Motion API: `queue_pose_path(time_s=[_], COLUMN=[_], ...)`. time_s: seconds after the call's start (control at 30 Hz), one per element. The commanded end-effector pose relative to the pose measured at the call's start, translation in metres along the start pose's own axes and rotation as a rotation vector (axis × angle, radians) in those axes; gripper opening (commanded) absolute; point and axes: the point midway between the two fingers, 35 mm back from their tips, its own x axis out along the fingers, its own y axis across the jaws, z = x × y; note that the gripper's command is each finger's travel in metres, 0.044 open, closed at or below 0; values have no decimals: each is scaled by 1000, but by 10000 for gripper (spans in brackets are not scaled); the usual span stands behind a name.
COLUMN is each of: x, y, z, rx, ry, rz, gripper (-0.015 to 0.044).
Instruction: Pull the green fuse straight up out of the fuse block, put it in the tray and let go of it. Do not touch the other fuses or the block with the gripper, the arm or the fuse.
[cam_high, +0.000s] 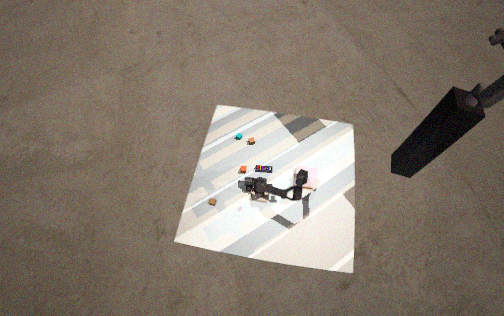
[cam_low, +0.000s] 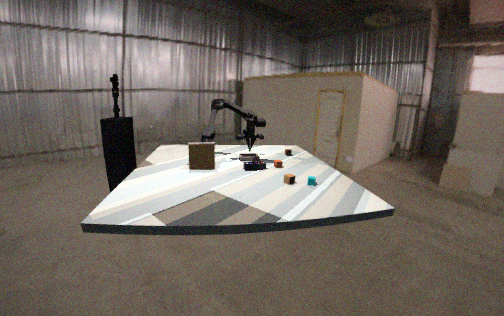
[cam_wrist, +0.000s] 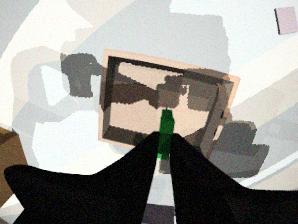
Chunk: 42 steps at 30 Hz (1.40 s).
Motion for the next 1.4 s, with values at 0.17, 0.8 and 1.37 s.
queue_pose_path(time_s=[0.17,0.8,1.37], x=[16,15,-17], y=[1,1,2], z=[0,1,-1], rx=[8,1,15], ry=[-2,-5,3], rz=[3,2,5], gripper=[0,330,330])
